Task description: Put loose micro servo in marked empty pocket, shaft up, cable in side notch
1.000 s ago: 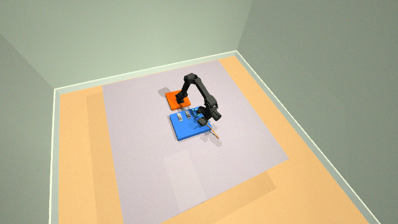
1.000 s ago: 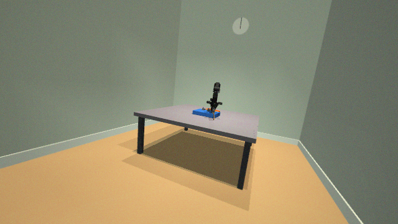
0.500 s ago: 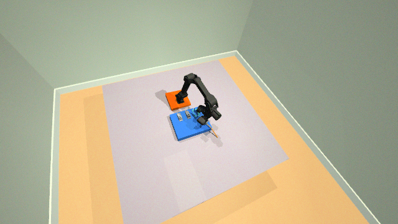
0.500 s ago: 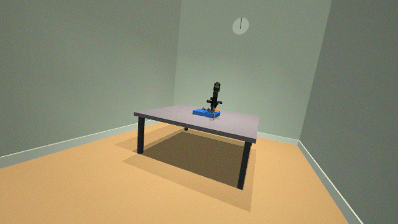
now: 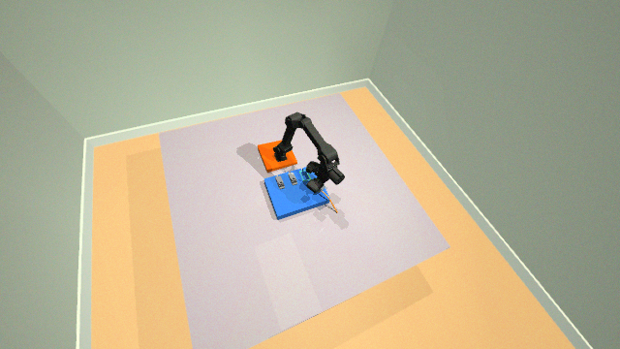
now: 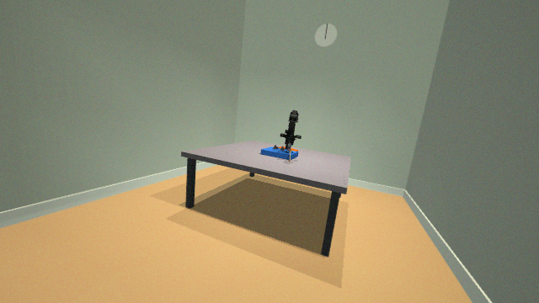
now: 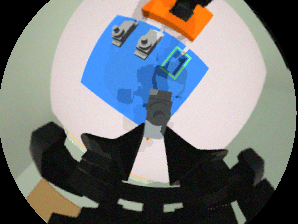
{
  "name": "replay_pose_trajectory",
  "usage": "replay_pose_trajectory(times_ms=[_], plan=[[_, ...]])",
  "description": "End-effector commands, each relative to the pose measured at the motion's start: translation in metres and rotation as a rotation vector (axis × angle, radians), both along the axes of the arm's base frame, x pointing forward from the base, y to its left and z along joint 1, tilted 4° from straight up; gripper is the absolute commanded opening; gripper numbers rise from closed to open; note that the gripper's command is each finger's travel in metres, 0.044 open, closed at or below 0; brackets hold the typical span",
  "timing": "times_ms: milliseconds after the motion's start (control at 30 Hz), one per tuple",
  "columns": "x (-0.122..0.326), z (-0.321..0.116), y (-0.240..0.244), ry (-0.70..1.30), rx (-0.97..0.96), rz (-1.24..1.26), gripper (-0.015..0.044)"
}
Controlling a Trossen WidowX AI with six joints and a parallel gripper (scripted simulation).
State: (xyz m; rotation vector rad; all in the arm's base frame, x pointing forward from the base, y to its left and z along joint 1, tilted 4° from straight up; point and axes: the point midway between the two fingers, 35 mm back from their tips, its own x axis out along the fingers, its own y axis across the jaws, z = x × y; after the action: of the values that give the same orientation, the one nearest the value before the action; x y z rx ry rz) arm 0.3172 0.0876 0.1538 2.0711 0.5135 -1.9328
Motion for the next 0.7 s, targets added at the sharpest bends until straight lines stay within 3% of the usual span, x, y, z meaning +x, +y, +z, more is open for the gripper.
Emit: replay_pose_trajectory(times_ms=[0,300,667], plan=[[-0.004,0.002,0.000,-0.004,0.003,0.002,0.0000],[-0.032,0.000,-0.001,-0.001,0.003,0.002,0.0000],[-0.034,-0.003,-0.028,-0.001,0.000,0.002,0.0000]])
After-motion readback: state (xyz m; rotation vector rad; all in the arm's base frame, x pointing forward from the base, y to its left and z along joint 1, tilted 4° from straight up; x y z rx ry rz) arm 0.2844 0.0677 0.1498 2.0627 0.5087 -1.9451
